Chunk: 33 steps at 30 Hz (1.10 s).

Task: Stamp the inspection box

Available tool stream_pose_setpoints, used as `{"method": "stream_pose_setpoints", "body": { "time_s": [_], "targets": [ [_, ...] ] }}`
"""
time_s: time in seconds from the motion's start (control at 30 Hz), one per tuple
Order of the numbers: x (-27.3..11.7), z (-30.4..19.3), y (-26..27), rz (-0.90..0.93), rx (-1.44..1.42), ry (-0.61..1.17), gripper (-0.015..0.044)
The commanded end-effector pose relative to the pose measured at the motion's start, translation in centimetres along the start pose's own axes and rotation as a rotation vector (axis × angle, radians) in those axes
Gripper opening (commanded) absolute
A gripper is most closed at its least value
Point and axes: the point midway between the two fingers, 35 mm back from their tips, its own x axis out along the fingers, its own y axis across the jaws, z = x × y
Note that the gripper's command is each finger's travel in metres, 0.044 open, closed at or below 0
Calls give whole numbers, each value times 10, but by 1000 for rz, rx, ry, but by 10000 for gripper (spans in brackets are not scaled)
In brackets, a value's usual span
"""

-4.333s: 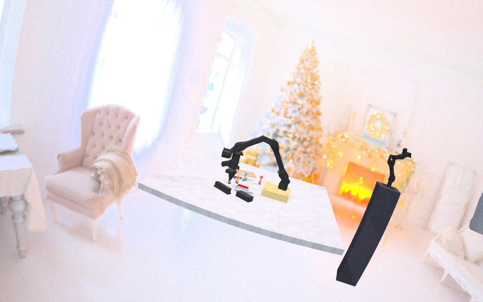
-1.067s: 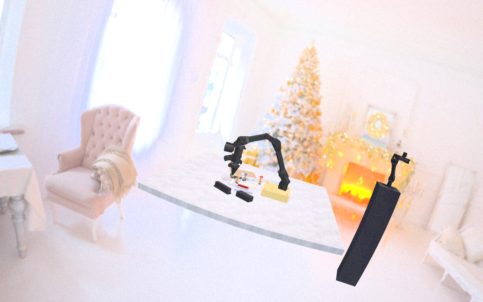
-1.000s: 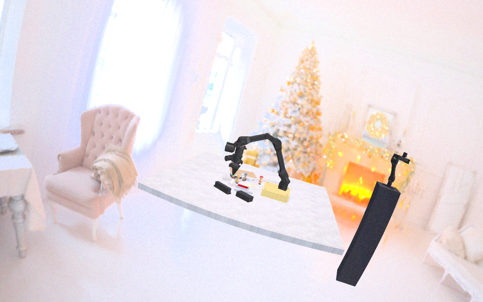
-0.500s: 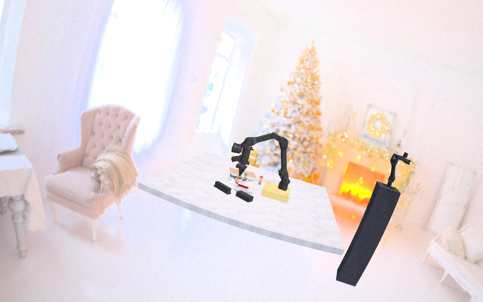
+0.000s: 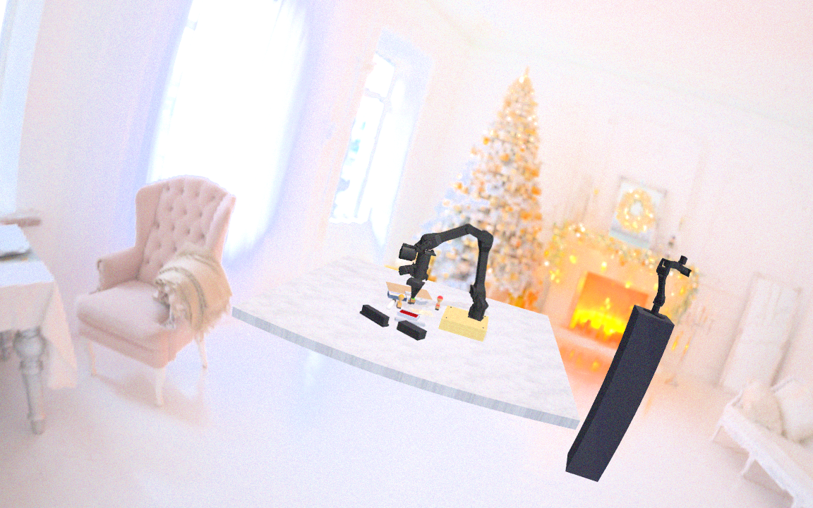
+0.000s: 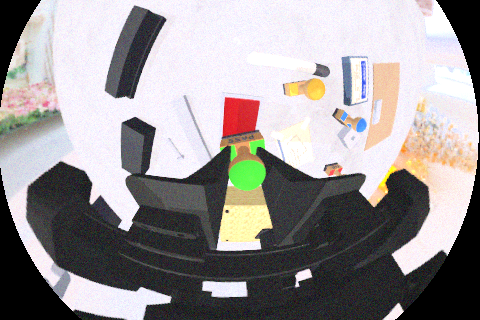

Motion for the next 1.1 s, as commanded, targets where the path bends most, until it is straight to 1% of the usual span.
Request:
{"method": "stream_pose_setpoints", "body": {
  "time_s": [0.0, 1.07],
  "targets": [
    [1, -2, -1, -1, -5, -9, 0],
    [22, 0, -1, -2, -3, -9, 0]
  ]
}}
